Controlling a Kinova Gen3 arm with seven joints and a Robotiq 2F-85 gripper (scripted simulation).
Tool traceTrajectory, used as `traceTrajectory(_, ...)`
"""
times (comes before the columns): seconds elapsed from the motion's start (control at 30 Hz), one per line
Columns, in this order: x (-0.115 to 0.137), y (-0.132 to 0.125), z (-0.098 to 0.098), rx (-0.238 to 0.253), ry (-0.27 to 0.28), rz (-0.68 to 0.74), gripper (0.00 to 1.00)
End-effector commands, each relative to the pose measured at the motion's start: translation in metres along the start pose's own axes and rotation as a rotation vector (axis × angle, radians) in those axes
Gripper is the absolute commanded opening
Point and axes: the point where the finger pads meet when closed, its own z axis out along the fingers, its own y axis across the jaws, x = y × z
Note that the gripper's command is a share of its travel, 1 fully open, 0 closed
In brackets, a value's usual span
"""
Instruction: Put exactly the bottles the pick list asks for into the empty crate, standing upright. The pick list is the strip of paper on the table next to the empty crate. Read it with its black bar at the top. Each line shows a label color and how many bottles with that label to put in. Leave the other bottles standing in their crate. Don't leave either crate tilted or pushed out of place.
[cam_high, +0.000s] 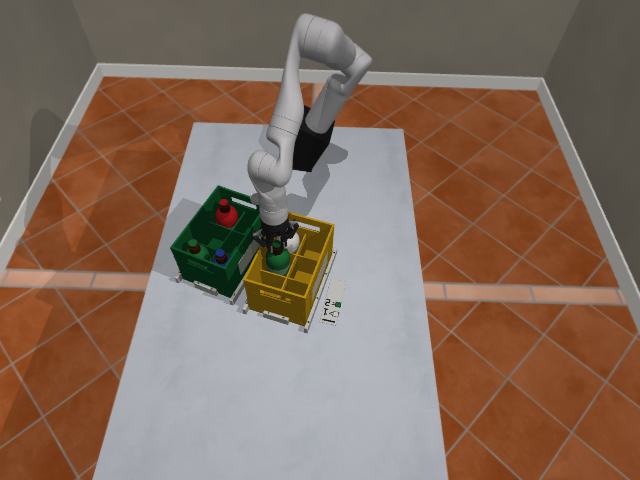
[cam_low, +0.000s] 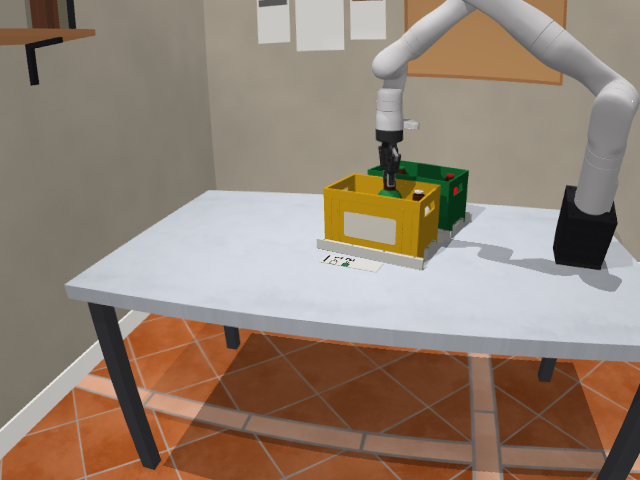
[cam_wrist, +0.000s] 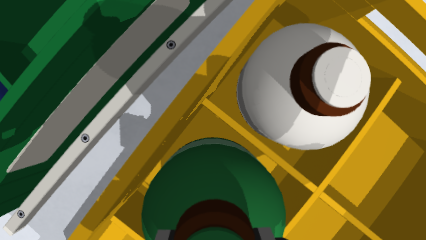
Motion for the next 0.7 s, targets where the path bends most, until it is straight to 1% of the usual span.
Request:
traceTrajectory(0.0, -0.0005, -0.0007, -0.0014, 0.002, -0.002, 0.0, 0.1)
traceTrajectory(0.67, -0.0006, -0.0007, -0.0004, 0.002, -0.002, 0.0, 0.1)
